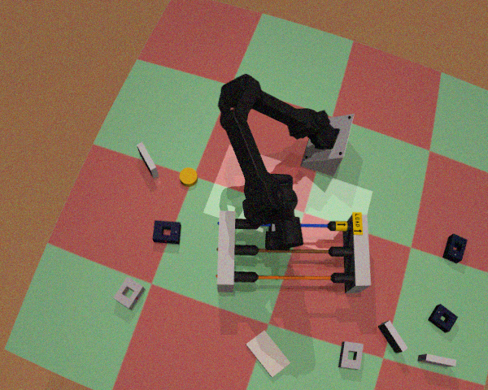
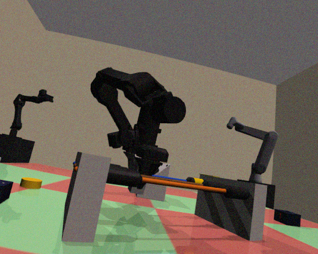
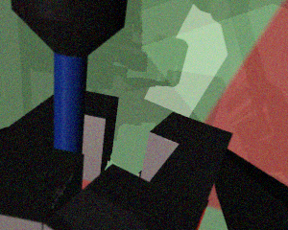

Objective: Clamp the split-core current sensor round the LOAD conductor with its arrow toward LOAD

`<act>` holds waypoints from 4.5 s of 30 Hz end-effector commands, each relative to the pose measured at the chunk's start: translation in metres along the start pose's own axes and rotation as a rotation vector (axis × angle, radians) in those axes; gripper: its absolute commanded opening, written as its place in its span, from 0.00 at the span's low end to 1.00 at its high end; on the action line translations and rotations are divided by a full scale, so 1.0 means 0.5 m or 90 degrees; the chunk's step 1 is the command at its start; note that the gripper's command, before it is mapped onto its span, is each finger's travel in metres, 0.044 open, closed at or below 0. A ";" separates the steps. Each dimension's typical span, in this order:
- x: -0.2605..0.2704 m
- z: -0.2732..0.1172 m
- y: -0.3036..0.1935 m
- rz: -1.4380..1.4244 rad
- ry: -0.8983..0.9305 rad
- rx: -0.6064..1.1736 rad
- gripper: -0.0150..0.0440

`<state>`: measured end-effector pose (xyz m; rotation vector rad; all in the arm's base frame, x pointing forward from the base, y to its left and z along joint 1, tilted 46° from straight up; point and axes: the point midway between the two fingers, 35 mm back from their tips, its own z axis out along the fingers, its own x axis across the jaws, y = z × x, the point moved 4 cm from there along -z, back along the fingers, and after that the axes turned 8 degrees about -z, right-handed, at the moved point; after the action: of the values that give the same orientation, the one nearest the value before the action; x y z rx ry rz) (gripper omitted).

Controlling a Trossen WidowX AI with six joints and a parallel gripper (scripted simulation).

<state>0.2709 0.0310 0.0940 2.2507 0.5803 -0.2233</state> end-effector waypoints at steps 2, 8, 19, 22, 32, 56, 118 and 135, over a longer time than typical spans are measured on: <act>-0.010 -0.001 0.000 -0.009 -0.009 0.000 0.25; -0.010 -0.001 0.000 -0.009 -0.009 0.000 0.25; 0.000 0.000 0.000 0.000 0.003 0.000 0.25; -0.003 -0.002 -0.001 -0.002 0.025 0.000 0.25; -0.023 -0.017 -0.003 -0.014 0.176 -0.016 0.25; 0.013 -0.032 0.003 -0.003 0.132 -0.002 0.25; 0.043 -0.008 0.005 -0.004 0.016 0.004 0.73; 0.043 -0.008 0.005 -0.004 0.016 0.004 0.73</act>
<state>0.2906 0.0397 0.0910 2.2607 0.6027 -0.2002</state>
